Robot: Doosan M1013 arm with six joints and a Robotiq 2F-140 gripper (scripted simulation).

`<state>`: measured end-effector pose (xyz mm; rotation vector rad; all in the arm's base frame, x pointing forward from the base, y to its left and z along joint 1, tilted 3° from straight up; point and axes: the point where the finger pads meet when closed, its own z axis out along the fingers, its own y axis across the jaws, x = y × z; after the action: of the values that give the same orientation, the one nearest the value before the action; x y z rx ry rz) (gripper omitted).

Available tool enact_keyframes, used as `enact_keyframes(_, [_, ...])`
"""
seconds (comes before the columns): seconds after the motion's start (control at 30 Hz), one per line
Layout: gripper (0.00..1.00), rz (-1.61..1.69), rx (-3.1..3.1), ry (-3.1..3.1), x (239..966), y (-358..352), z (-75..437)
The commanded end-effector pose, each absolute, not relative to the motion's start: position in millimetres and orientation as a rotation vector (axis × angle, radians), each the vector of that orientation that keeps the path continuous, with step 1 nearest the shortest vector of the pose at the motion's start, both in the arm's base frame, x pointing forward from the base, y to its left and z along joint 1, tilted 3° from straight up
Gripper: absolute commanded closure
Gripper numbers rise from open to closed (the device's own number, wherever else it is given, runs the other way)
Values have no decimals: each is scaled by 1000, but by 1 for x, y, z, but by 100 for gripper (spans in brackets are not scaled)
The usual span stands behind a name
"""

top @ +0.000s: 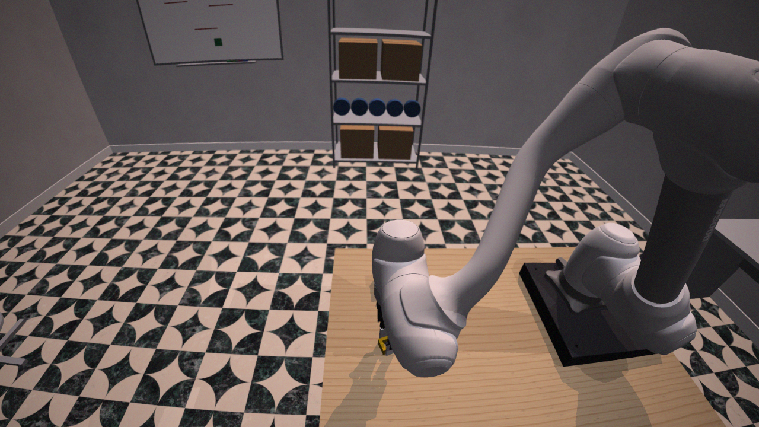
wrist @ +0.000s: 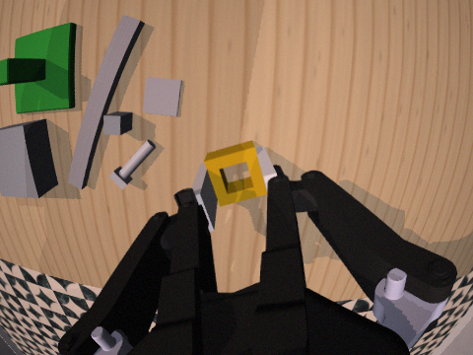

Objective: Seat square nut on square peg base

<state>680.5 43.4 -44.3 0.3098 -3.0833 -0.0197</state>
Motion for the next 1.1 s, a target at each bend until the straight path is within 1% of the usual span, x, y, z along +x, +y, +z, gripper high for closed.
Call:
enact_keyframes(0.0, [100,-20,310,-3083,680,43,-44])
enact_keyframes(0.1, [100,-20,310,-3083,681,43,-38])
enact_keyframes(0.37, [100,-20,310,-3084,681,43,2])
enact_keyframes(0.63, [100,-20,310,-3084,681,43,6])
enact_keyframes(0.77, [100,-20,310,-3083,681,43,25])
enact_keyframes(0.9, [100,-20,309,-3083,681,43,26])
enact_keyframes(1.0, [100,-19,275,-3087,676,29,27])
enact_keyframes(1.07, [100,-18,211,-3092,664,5,27])
